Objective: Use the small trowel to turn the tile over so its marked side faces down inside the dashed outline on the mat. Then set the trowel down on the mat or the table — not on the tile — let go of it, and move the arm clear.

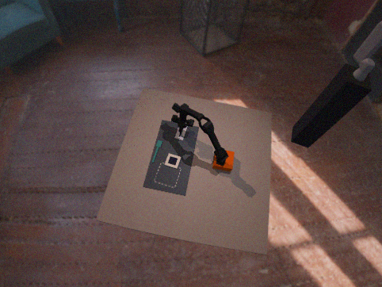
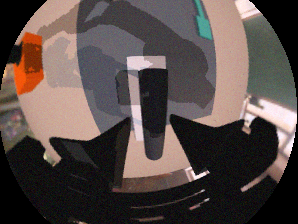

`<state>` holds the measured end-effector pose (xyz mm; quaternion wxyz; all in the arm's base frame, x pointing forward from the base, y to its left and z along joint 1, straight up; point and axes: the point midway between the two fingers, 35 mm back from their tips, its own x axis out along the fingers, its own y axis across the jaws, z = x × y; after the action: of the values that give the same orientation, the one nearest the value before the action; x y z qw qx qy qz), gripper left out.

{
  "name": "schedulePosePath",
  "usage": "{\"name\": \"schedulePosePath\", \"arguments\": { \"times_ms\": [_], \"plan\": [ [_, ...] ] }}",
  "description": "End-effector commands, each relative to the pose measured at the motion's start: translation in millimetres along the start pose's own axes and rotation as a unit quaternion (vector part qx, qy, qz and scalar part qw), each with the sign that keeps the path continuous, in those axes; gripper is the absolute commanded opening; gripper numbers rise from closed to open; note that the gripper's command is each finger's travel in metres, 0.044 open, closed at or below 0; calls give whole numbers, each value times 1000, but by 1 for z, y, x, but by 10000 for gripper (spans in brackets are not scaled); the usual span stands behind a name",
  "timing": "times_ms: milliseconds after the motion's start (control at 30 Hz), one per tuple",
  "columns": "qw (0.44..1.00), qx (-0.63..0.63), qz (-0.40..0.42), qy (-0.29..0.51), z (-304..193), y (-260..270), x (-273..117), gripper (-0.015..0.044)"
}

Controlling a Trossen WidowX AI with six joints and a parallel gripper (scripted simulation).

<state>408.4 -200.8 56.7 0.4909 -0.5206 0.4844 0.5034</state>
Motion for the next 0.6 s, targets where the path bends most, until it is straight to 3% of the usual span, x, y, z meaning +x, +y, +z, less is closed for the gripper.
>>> {"name": "schedulePosePath", "arguments": {
  "times_ms": [0,400,567],
  "plan": [
    [1000,2,-6,2,0,0,-31,270],
    [1000,2,-10,5,0,1,-52,300],
    [998,55,-26,4,-3,0,-50,300]
  ]
}}
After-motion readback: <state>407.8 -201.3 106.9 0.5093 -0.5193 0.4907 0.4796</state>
